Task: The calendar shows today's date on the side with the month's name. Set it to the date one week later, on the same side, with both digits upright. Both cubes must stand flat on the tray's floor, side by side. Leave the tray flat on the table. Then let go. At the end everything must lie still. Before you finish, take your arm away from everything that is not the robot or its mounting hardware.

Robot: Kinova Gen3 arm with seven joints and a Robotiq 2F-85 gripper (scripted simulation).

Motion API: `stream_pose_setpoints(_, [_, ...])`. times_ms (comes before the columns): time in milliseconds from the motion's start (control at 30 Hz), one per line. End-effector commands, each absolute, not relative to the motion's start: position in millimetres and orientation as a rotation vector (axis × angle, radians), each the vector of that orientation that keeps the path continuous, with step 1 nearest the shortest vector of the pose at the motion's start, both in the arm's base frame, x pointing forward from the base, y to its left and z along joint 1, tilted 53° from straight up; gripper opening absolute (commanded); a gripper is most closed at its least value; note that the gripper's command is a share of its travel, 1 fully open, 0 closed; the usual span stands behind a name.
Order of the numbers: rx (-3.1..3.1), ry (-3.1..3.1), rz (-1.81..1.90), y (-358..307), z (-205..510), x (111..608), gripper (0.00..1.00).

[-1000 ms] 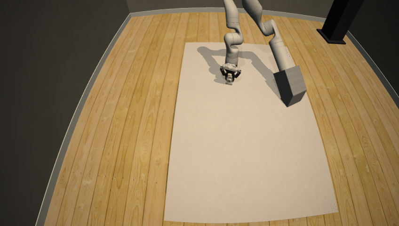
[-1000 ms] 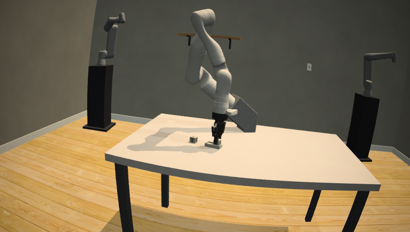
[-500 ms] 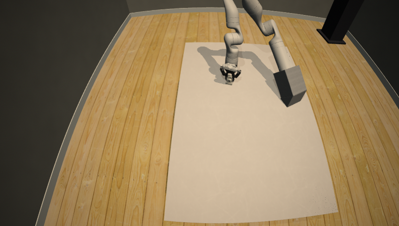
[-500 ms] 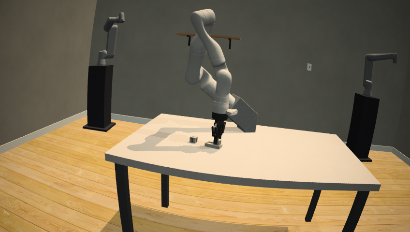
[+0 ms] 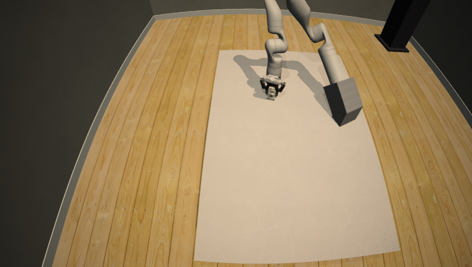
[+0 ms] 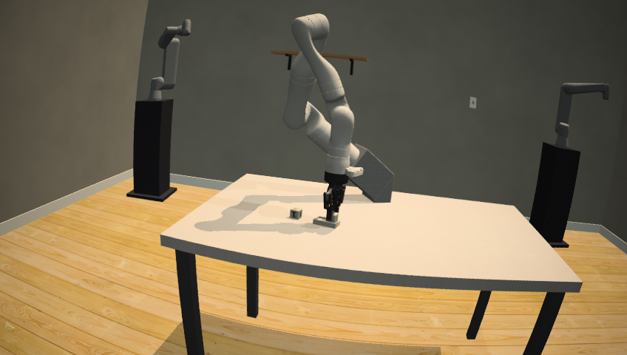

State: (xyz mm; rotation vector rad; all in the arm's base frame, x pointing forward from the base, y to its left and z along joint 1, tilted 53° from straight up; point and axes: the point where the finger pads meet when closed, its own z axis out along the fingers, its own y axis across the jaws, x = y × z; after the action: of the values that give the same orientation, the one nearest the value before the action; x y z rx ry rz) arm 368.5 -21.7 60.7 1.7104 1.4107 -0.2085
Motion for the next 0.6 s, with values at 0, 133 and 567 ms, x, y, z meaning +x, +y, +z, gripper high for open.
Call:
stream_pose_setpoints(0, [1.71,1.412,-0.207,-21.2,60.7,368.6,0.48])
stream_pose_setpoints(133, [1.71,1.412,-0.207,-21.2,60.7,368.6,0.48])
stream_pose_setpoints(567, [1.71,1.412,-0.207,-16.1,65.0,365.9,0.48])
